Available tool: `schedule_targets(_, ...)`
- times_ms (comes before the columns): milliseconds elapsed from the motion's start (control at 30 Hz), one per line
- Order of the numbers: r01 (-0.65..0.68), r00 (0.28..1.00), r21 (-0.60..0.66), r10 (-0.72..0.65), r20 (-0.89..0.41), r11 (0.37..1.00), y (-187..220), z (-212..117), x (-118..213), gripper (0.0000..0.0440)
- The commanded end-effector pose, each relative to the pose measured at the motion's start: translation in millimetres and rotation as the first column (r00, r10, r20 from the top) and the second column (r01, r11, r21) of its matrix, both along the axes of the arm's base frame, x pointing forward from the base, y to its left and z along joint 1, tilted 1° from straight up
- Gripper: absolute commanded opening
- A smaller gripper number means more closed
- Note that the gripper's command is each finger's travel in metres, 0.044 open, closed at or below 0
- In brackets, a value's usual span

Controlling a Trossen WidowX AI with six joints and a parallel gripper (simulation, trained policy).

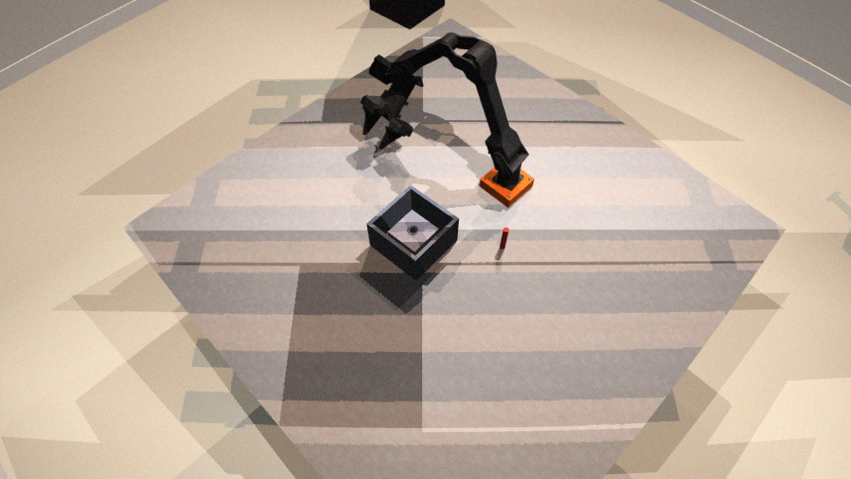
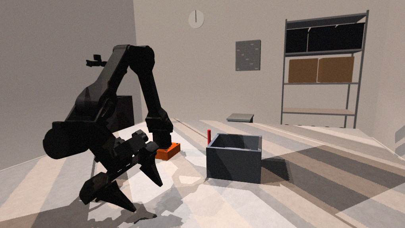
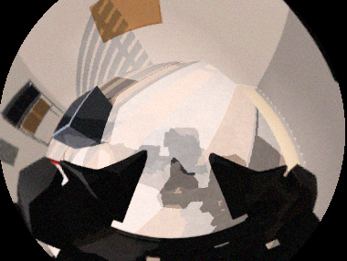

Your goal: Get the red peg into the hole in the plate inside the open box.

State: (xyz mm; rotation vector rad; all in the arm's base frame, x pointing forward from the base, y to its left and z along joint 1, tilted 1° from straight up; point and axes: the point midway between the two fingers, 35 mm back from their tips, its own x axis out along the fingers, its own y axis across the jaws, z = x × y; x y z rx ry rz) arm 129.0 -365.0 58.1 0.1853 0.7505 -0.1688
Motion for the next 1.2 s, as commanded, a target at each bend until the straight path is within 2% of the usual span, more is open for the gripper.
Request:
schedule_targets(0, -0.002, 1.000, -0.012, 0.002, 0.000, 1.000, -2.8, 4.6, 4.3, 0.0419)
schedule_targets(67, -0.008, 1.000, -0.023, 0.008, -0.005, 1.000, -5.0, 13.3, 16.0, 0.0440)
schedule_targets(300, -0.033, 0.997, 0.004, 0.034, -0.063, 0.999, 17.2, 53.8, 84.9, 0.0440)
schedule_targets(667, -0.016, 0.991, 0.068, 0.025, -0.132, 0.998, 102.7, 120.5, 175.9, 0.0440)
schedule_targets(900, 0.047, 0.982, 0.147, -0.019, -0.186, 0.988, 177.7, 146.7, 202.2, 0.0440)
schedule_targets(1167, 0.153, 0.958, 0.235, -0.085, -0.274, 0.960, 262.7, 160.5, 200.9, 0.0440)
